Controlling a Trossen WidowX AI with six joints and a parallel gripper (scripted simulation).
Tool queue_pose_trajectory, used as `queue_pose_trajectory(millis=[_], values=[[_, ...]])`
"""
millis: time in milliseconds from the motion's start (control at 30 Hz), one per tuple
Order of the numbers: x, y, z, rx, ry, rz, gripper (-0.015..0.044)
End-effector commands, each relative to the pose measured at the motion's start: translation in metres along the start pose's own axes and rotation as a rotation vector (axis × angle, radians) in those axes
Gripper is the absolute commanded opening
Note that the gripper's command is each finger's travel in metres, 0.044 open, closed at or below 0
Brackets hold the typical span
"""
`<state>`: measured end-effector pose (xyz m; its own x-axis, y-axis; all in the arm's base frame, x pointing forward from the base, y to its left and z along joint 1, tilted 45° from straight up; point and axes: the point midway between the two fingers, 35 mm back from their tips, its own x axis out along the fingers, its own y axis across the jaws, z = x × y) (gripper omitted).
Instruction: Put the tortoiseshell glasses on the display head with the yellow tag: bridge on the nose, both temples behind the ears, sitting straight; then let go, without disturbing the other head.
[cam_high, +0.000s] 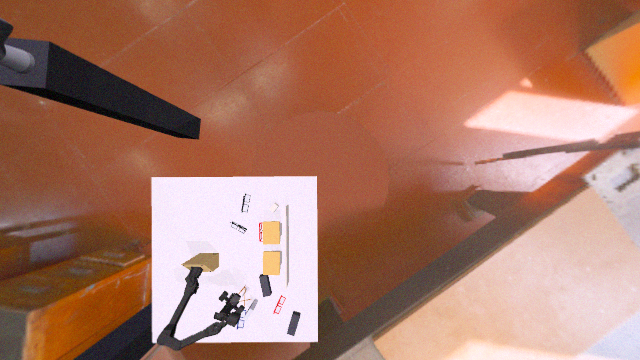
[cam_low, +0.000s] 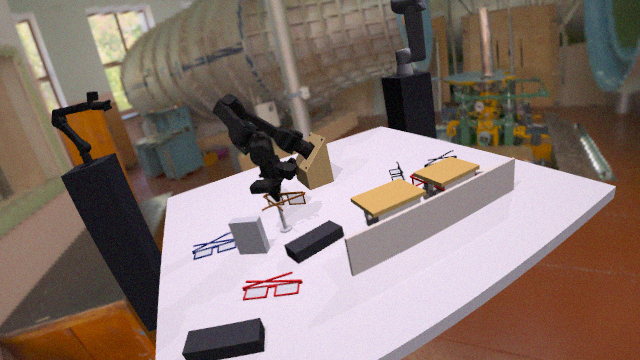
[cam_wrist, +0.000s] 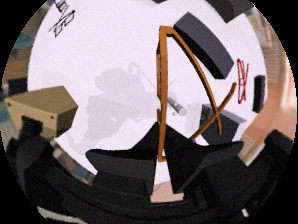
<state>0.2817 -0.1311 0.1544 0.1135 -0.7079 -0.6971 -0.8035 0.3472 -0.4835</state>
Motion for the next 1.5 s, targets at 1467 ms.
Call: queue_pose_trajectory(millis=[1467], values=[[0.028, 0.025, 0.018, -0.012, 0.002, 0.01, 0.0]])
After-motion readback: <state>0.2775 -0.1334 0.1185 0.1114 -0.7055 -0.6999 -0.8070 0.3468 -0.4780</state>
